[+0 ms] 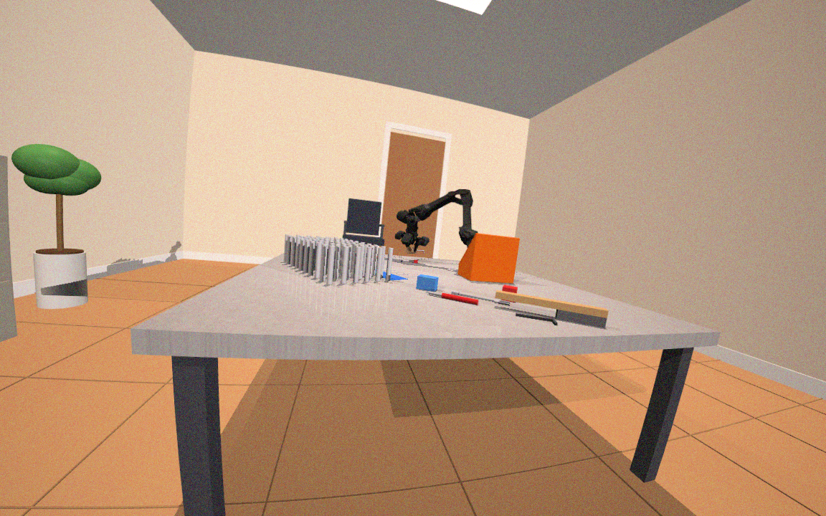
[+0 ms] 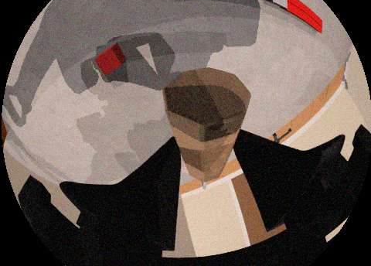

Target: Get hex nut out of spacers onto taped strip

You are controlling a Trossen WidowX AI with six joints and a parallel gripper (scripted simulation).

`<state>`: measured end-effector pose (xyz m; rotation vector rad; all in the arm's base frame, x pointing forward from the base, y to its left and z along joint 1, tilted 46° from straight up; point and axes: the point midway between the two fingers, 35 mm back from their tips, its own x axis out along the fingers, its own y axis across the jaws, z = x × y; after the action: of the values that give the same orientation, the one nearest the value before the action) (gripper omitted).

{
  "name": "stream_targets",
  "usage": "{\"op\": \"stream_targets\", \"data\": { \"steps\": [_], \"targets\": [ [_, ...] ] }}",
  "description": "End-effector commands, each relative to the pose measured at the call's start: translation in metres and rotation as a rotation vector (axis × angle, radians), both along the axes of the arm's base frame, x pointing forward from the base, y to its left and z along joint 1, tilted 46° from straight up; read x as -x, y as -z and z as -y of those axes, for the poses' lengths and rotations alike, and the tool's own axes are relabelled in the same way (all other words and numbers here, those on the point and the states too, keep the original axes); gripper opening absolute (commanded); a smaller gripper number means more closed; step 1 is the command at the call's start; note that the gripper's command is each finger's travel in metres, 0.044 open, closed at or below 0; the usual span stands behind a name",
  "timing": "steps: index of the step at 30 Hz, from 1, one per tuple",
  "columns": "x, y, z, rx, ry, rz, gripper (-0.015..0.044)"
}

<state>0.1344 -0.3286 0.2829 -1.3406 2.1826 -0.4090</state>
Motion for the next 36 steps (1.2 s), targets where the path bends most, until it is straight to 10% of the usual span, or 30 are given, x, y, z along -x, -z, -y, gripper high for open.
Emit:
{"op": "stream_targets", "data": {
  "steps": [1,36],
  "targets": [
    [0.0,0.002,0.002,0.0,-0.003,-0.005,0.0],
    [0.009,0.014,0.016,0.018,-0.008,-0.016,0.0]
  ]
}}
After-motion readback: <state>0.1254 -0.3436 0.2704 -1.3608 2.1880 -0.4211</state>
